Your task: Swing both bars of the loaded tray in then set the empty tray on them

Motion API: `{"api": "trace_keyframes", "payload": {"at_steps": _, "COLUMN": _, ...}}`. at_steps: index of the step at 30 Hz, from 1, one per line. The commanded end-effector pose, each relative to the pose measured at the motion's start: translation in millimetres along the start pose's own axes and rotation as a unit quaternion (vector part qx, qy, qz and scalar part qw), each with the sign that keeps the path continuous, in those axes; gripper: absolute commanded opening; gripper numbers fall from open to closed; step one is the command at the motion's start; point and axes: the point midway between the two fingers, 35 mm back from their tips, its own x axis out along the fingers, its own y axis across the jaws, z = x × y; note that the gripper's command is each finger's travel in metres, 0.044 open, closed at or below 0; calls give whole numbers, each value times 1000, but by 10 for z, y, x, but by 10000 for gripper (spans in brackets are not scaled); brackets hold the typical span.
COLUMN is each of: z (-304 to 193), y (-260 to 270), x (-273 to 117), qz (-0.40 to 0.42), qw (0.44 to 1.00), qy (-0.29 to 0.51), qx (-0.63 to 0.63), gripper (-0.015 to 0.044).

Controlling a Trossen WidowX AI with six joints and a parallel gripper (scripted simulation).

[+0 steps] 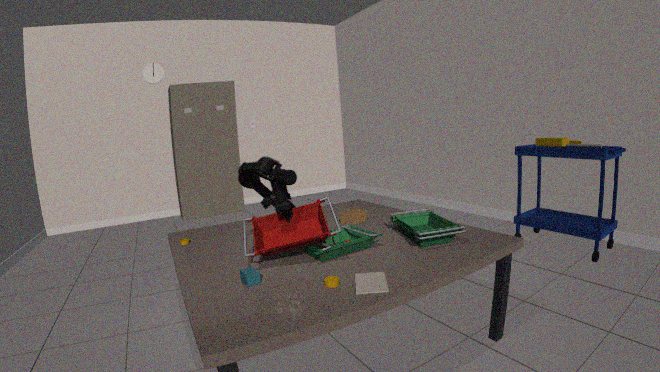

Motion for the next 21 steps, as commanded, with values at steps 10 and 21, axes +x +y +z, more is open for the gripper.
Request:
{"api": "trace_keyframes", "payload": {"at_steps": 10, "z": -675, "y": -20, "x": -106, "qz": 15, "qw": 998, "qy": 2, "qx": -66, "gripper": 0}}
{"api": "trace_keyframes", "payload": {"at_steps": 21, "z": -1216, "y": -163, "x": -142, "qz": 22, "qw": 992, "qy": -8, "qx": -121, "gripper": 0}}
